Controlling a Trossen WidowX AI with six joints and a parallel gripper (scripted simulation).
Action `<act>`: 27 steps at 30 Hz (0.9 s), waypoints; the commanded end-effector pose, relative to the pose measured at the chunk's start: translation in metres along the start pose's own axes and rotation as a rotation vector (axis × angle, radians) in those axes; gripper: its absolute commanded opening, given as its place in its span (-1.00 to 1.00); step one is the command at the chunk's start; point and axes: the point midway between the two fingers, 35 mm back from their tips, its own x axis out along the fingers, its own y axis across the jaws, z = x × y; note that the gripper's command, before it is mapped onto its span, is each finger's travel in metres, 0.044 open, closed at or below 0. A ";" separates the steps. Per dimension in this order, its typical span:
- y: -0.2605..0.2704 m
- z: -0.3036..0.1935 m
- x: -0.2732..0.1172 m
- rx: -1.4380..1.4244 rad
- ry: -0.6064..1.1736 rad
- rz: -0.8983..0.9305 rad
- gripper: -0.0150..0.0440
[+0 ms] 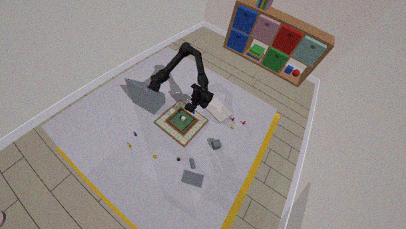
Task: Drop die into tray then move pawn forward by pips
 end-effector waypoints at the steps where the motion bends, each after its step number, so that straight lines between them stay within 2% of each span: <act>1: 0.003 0.002 0.000 -0.034 -0.004 0.006 0.19; 27: 0.004 0.002 0.040 -0.034 -0.004 0.007 0.19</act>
